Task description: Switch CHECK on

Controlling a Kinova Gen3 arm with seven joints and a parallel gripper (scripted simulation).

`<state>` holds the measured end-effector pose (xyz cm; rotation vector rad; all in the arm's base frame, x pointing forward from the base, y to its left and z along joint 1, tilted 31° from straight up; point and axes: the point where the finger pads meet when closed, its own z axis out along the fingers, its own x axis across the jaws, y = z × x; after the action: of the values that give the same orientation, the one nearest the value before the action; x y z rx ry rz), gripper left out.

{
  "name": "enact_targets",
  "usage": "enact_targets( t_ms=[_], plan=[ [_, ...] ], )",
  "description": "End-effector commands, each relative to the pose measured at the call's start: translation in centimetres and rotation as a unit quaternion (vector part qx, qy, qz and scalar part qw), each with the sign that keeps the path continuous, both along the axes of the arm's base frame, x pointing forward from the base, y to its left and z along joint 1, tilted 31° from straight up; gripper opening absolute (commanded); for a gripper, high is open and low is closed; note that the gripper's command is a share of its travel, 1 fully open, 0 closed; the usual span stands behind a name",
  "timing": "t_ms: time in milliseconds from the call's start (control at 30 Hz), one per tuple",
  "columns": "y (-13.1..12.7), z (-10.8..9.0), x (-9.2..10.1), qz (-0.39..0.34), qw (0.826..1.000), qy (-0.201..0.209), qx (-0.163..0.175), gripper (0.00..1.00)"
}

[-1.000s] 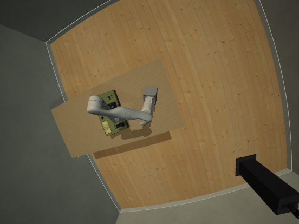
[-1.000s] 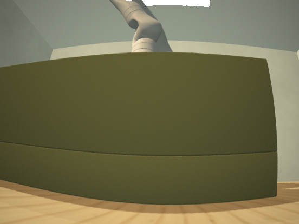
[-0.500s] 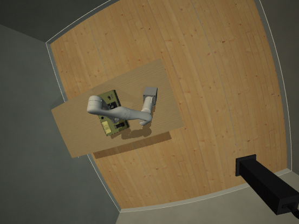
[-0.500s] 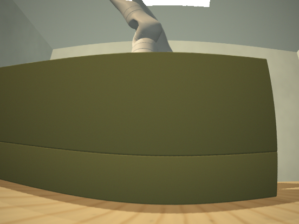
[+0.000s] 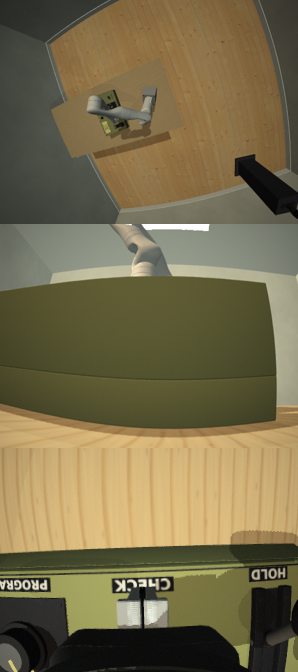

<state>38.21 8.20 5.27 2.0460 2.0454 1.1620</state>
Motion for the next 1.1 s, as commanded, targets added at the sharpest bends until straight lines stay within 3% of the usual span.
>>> enact_targets(
  t_ms=[0, 1067],
  plan=[
    [-0.1, 0.0, 0.3, 0.003, 1.000, -0.004, -0.003, 0.00],
    [-0.4, 1.2, 2.2, 0.003, 1.000, -0.004, -0.003, 0.00]
  ],
)
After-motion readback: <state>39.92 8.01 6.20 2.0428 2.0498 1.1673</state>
